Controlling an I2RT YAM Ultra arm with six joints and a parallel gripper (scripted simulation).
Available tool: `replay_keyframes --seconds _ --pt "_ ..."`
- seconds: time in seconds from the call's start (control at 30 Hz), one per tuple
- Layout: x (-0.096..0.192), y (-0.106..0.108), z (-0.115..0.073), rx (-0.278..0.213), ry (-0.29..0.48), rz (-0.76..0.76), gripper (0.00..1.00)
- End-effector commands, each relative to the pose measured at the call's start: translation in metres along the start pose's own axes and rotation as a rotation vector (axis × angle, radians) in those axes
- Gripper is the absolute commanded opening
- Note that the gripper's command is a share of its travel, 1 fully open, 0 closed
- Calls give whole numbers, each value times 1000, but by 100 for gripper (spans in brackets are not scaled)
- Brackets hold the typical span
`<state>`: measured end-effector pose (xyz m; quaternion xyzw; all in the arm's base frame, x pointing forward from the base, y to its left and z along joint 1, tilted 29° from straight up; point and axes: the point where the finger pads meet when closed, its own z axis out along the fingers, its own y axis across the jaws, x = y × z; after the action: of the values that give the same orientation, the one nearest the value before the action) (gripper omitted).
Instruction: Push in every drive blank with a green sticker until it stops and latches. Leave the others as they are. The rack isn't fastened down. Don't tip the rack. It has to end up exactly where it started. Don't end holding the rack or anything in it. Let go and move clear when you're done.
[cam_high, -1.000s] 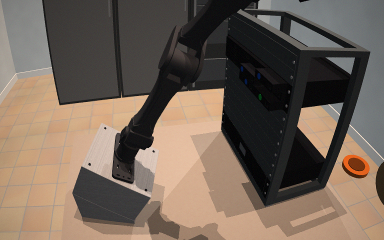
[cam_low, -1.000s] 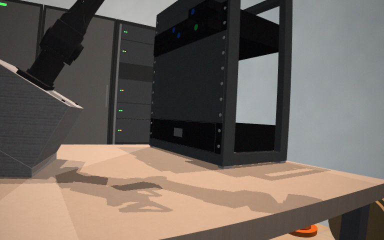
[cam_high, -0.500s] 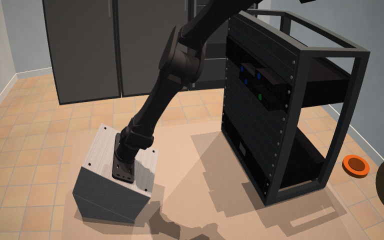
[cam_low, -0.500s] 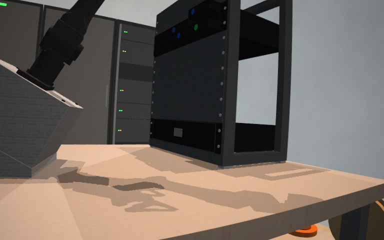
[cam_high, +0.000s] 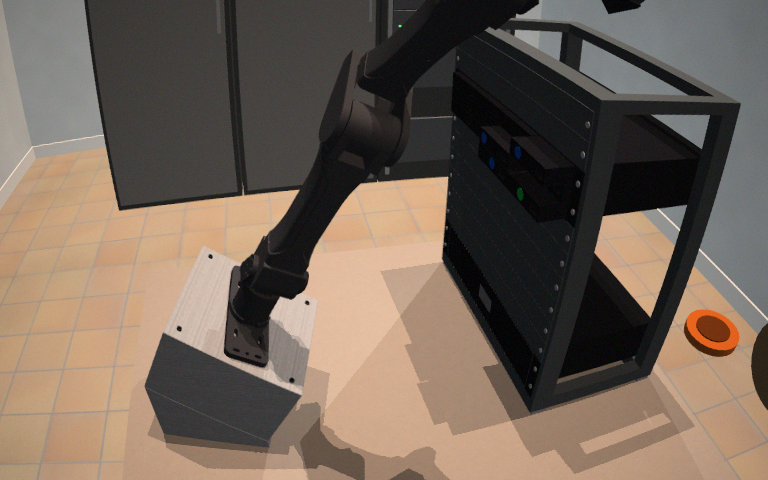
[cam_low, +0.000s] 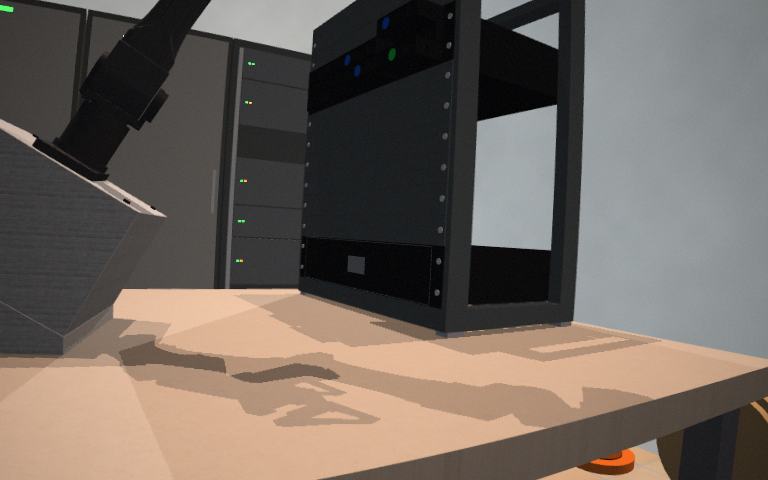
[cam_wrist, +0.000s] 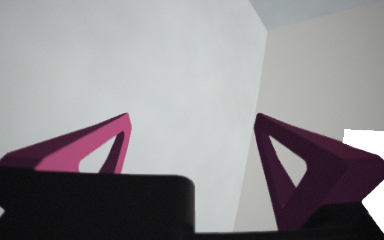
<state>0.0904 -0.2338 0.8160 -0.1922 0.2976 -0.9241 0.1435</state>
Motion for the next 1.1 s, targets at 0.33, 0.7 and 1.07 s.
replay_keyframes --seconds 0.33,0.7,1.07 --pt "-17 -17 -1 54 -14 153 100" --pt "-37 -22 0 77 -51 309 100" --pt "-66 -32 -1 103 -113 553 100"
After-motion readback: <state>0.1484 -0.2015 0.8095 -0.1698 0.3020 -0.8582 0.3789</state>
